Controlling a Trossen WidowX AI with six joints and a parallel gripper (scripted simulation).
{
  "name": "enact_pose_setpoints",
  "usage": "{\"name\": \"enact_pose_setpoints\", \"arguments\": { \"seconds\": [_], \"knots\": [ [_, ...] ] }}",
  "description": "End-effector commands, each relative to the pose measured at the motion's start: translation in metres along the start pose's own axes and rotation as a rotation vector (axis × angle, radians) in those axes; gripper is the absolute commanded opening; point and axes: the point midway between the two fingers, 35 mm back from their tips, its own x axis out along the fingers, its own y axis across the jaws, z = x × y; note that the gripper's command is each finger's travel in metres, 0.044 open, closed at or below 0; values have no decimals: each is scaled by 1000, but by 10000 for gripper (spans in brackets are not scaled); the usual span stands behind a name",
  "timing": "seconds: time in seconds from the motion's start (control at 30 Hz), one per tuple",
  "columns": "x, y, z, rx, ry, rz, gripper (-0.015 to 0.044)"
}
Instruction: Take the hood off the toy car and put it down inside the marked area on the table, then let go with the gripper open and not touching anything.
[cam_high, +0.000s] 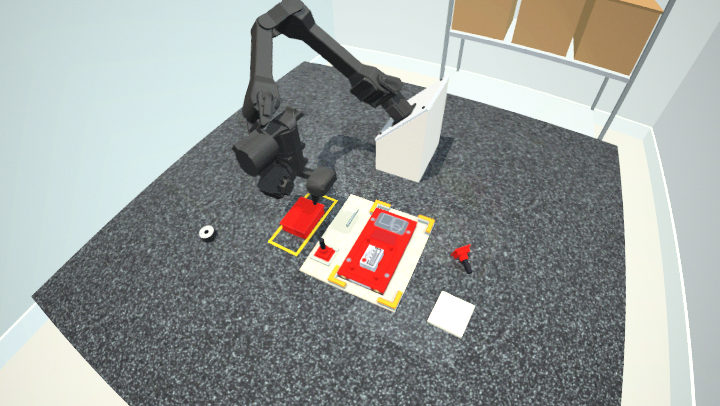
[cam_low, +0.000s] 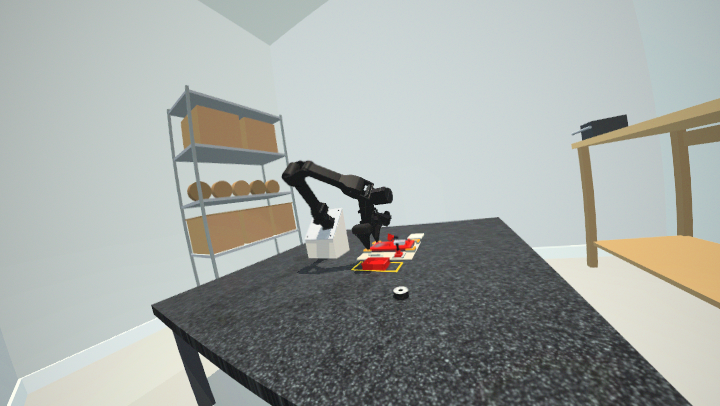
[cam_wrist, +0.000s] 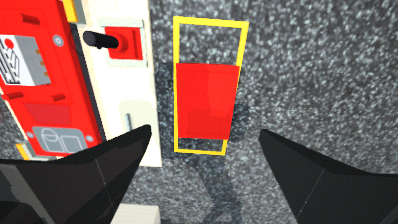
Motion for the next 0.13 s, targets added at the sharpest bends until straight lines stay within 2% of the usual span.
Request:
{"name": "enact_pose_setpoints", "arguments": {
  "seconds": [0.0,0.1],
  "knots": [
    [0,-1,0,3,0,-6,440],
    [0,-1,0,3,0,-6,440]
  ]
}}
